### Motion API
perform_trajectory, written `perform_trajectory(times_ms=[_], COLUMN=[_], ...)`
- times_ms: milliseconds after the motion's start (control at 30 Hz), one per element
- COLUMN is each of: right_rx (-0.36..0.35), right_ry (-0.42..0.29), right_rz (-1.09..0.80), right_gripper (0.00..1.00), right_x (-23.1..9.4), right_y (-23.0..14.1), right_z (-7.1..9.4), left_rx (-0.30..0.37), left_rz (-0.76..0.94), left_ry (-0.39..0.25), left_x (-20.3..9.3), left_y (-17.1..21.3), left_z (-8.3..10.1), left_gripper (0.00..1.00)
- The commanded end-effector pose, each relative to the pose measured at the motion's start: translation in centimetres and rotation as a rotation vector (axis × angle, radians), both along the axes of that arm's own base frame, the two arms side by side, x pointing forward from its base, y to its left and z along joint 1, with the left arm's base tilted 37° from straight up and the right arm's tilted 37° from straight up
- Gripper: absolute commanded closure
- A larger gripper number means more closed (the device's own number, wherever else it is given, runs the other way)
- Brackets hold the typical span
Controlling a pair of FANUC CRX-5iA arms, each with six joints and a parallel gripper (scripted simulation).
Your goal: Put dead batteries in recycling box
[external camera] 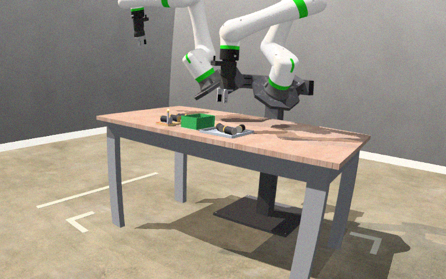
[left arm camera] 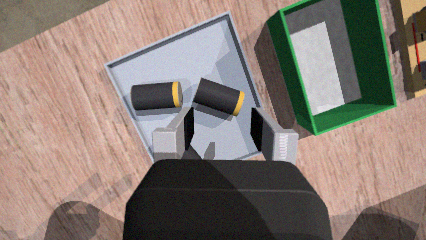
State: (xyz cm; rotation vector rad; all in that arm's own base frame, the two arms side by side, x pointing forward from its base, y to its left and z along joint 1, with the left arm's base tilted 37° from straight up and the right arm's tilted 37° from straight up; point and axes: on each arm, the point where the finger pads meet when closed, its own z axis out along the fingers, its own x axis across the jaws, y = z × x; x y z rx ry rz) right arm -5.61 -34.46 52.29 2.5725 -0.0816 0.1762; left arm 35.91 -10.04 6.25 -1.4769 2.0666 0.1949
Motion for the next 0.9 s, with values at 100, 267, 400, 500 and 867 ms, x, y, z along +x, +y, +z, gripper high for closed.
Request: perform_trajectory(times_ms=[100, 267, 400, 500, 867], right_rx=[-0.002, -0.002, -0.002, -0.002, -0.002], right_ry=[0.000, 0.000, 0.000, 0.000, 0.000], right_rz=[-0.001, -0.001, -0.001, -0.001, -0.001], right_gripper=[0.00, 0.00, 0.00, 0.00, 0.00], right_x=[-0.06, -0.06, -0.06, -0.06, -0.06], right_y=[0.03, 0.03, 0.03, 0.03, 0.03], right_z=[0.10, 0.10, 0.10, 0.10, 0.10], left_rx=[-0.127, -0.179, -0.243, -0.287, -0.389], left_rz=[0.323, 0.433, 0.570, 0.663, 0.879], left_ry=[-0.192, -0.253, -0.328, -0.380, -0.498], left_x=[0.05, 0.05, 0.05, 0.05, 0.05], left_y=[-0.14, -0.14, -0.14, -0.14, -0.14], left_z=[0.03, 0.03, 0.03, 0.03, 0.03], left_gripper=[0.10, 0.10, 0.10, 0.10, 0.10])
